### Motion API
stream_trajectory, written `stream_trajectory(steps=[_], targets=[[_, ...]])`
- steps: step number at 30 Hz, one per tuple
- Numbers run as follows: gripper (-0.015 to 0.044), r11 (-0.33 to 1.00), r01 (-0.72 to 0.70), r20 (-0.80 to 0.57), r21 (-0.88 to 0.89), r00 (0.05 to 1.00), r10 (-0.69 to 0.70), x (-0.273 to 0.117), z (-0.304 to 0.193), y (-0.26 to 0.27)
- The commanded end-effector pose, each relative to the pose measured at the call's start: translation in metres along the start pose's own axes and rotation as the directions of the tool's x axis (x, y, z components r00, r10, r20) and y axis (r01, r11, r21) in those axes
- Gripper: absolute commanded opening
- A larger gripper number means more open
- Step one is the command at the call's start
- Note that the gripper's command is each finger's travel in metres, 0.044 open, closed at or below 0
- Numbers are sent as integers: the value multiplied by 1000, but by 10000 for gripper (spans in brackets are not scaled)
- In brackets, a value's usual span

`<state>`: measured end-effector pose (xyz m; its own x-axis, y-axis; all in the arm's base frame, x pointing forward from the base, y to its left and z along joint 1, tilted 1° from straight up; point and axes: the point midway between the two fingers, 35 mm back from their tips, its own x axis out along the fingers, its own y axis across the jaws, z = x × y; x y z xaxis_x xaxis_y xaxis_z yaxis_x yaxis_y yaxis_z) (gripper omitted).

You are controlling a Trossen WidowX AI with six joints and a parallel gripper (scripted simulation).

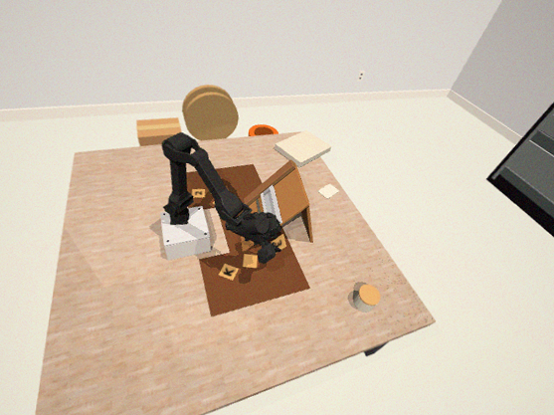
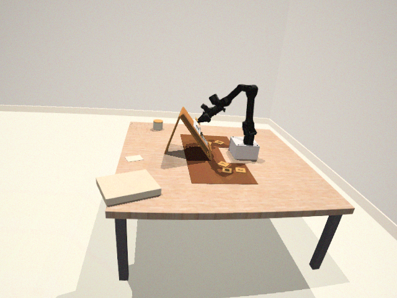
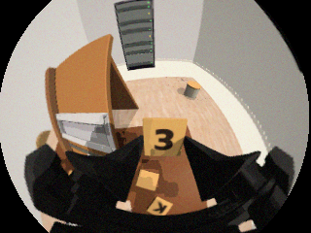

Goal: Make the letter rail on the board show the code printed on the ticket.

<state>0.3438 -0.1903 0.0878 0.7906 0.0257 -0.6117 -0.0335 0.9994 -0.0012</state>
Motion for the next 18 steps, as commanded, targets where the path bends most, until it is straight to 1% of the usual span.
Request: stream_trajectory(steps=[1,18], targets=[[0,1000,3,-3,5,1000,-3,-1,-2,3],[0,1000,2,-3,6,1000,-2,-1,-2,12]])
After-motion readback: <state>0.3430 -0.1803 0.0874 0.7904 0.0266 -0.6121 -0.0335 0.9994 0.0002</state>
